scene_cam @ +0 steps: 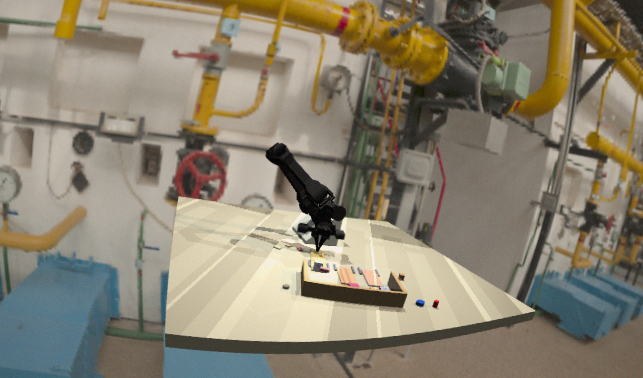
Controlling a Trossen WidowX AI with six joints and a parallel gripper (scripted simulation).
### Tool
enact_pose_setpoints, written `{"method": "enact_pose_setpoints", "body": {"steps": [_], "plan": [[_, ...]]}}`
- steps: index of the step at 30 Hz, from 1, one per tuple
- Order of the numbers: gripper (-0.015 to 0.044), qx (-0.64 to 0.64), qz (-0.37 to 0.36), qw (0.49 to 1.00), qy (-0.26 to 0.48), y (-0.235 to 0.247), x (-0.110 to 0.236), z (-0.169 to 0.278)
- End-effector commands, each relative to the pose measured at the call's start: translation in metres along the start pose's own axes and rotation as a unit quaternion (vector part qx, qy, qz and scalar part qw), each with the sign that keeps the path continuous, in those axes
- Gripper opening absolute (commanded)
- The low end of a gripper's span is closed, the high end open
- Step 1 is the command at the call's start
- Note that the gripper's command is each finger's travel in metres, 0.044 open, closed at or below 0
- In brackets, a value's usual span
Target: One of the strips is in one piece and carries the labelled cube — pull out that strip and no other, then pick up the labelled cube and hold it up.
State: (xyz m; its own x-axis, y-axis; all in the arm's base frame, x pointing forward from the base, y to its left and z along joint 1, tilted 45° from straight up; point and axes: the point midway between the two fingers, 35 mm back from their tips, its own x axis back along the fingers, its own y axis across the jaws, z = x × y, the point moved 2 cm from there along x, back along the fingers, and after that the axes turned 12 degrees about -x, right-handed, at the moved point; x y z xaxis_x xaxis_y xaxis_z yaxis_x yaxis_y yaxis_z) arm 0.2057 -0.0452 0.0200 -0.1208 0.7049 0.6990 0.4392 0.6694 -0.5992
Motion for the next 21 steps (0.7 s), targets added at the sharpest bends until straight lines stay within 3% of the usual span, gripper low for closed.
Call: {"method": "enact_pose_setpoints", "body": {"steps": [1, 13, 21], "plan": [[0.0000, 0.005, 0.006, 1.000, 0.013, -0.004, -0.004, 0.009], [0.0000, 0.005, 0.006, 1.000, 0.013, -0.004, -0.004, 0.009], [0.0000, 0.004, 0.005, 1.000, 0.014, 0.001, 0.042, -0.003]]}}
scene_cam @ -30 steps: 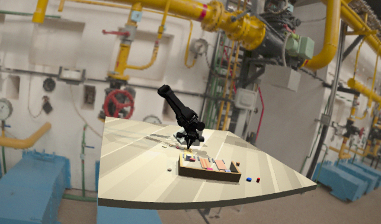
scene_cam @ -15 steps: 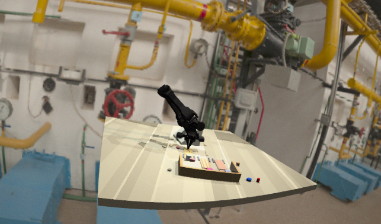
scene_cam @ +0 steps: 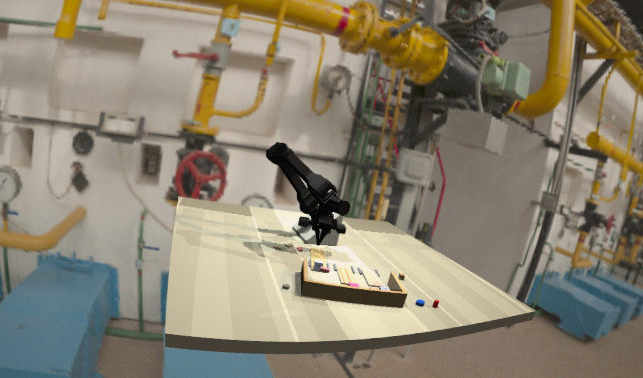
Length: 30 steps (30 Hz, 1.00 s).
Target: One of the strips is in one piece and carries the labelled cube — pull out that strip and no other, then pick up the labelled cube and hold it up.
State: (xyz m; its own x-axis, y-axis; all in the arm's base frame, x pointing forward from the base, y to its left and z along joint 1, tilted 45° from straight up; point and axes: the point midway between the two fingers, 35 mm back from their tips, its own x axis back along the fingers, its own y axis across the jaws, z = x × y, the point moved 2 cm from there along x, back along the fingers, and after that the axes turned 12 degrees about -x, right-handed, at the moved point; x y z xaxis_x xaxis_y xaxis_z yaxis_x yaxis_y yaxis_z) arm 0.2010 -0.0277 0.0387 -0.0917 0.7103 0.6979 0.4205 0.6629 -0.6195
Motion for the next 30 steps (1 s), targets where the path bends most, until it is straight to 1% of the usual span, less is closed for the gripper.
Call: {"method": "enact_pose_setpoints", "body": {"steps": [1, 4, 7, 21, 30], "plan": [[0.0000, -0.007, -0.004, 1.000, 0.002, 0.003, 0.016, -0.003], [0.0000, -0.007, -0.004, 1.000, 0.002, 0.001, 0.016, -0.003], [0.0079, -0.018, -0.004, 1.000, 0.001, 0.003, 0.014, -0.020], [0.0440, -0.021, -0.004, 1.000, 0.000, 0.011, 0.020, -0.066], [0.0440, -0.022, -0.004, 1.000, 0.000, 0.016, 0.024, -0.096]]}}
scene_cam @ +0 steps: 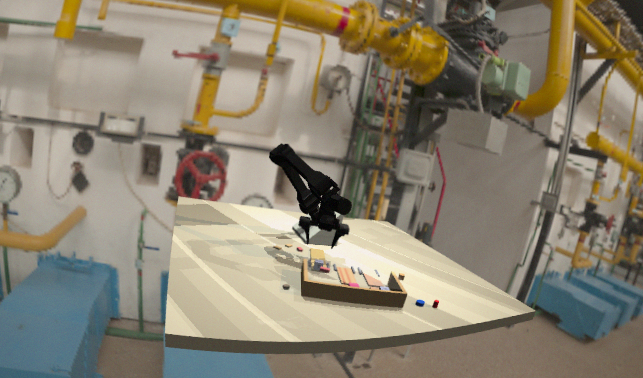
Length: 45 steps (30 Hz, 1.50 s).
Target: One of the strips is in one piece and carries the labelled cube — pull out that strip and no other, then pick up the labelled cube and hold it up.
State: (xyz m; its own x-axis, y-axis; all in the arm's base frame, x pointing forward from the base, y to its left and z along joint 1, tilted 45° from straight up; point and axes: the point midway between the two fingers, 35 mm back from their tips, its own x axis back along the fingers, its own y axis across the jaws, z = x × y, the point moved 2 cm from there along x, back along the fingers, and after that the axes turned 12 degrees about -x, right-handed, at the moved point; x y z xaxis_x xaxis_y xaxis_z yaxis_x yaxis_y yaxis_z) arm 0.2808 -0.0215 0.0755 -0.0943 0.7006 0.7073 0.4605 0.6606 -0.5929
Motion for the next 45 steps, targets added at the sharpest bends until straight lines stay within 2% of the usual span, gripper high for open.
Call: {"method": "enact_pose_setpoints", "body": {"steps": [1, 32, 39, 45], "plan": [[0.0440, 0.001, 0.002, 1.000, -0.002, 0.003, 0.002, -0.015], [0.0440, -0.001, 0.002, 1.000, -0.004, 0.024, 0.015, -0.117], [0.0256, -0.001, 0.001, 1.000, -0.004, 0.025, 0.007, -0.117], [0.0250, -0.001, 0.001, 1.000, -0.004, 0.025, -0.003, -0.117]]}}
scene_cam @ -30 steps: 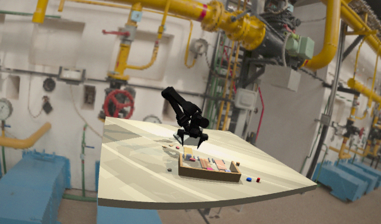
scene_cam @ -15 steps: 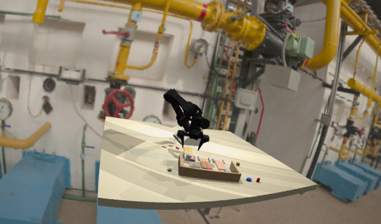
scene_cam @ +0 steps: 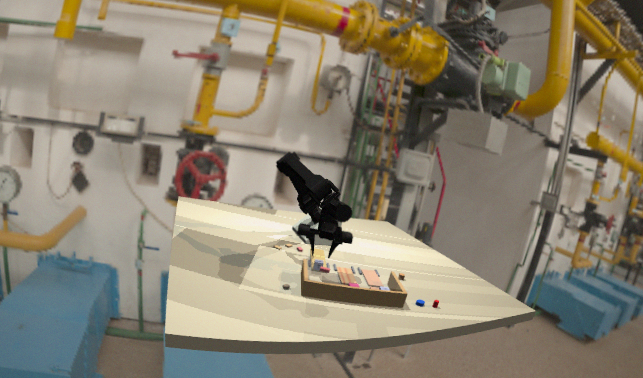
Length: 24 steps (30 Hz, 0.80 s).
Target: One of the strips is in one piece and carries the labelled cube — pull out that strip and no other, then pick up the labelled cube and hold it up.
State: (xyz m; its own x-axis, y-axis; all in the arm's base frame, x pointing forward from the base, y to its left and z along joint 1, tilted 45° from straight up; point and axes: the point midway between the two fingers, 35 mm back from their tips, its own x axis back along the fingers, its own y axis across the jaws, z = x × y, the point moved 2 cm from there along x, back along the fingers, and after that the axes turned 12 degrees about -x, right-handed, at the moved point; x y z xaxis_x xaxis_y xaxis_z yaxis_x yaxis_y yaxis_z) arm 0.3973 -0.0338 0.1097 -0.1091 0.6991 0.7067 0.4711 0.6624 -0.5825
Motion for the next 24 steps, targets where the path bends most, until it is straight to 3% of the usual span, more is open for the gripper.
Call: {"method": "enact_pose_setpoints", "body": {"steps": [1, 24], "plan": [[0.0250, 0.006, 0.005, 1.000, 0.002, -0.001, -0.009, 0.002], [0.0250, 0.006, 0.006, 1.000, 0.002, -0.002, -0.044, 0.003]]}}
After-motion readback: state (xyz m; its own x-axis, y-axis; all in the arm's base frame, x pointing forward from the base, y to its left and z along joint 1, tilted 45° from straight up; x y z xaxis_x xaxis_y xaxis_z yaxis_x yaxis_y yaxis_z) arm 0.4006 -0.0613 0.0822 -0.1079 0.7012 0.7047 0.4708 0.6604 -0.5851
